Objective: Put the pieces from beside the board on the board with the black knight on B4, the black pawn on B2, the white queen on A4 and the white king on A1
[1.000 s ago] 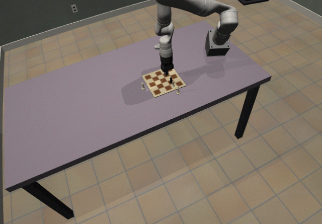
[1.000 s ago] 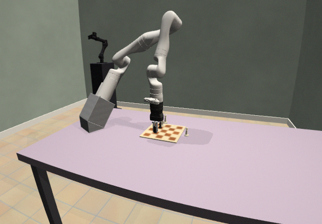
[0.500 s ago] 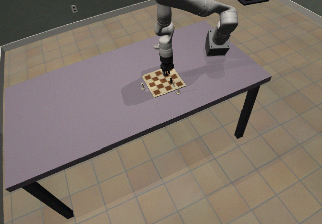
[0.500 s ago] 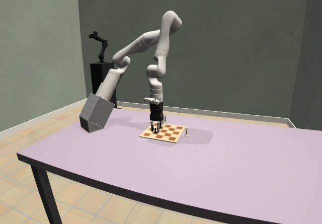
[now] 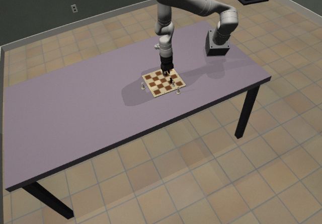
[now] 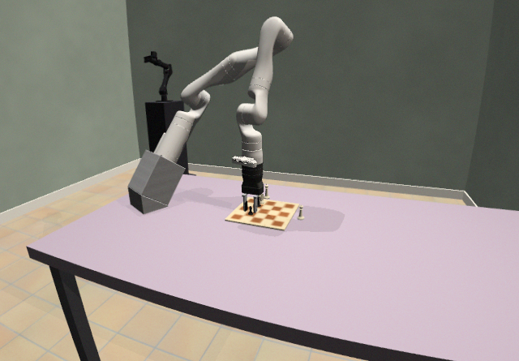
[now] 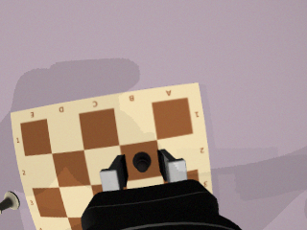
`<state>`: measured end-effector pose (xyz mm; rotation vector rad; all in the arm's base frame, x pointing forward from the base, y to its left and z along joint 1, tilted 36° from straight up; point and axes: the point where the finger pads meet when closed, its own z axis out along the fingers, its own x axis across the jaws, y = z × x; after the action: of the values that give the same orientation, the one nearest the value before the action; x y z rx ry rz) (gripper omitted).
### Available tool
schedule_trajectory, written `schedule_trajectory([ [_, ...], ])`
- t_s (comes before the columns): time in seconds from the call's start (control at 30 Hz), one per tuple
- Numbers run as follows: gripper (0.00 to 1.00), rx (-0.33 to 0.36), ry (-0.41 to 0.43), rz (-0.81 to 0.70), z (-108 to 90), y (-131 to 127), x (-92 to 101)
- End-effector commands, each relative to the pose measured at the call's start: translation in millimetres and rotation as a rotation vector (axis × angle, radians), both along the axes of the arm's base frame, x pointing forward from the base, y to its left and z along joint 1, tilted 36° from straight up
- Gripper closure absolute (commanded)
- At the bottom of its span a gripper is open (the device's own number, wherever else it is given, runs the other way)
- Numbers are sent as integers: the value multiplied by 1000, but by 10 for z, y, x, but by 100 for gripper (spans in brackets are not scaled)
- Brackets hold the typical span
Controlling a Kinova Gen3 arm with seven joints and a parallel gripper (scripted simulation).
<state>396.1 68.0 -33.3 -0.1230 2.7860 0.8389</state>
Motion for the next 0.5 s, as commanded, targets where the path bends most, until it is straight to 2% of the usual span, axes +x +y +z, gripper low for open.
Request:
schedule_trajectory([
  [0.0, 32, -1, 2, -1, 74, -56, -26],
  [0.13, 32, -2, 2, 5, 124, -89, -48],
  [0.47, 32, -3, -8, 7, 466, -321, -95],
])
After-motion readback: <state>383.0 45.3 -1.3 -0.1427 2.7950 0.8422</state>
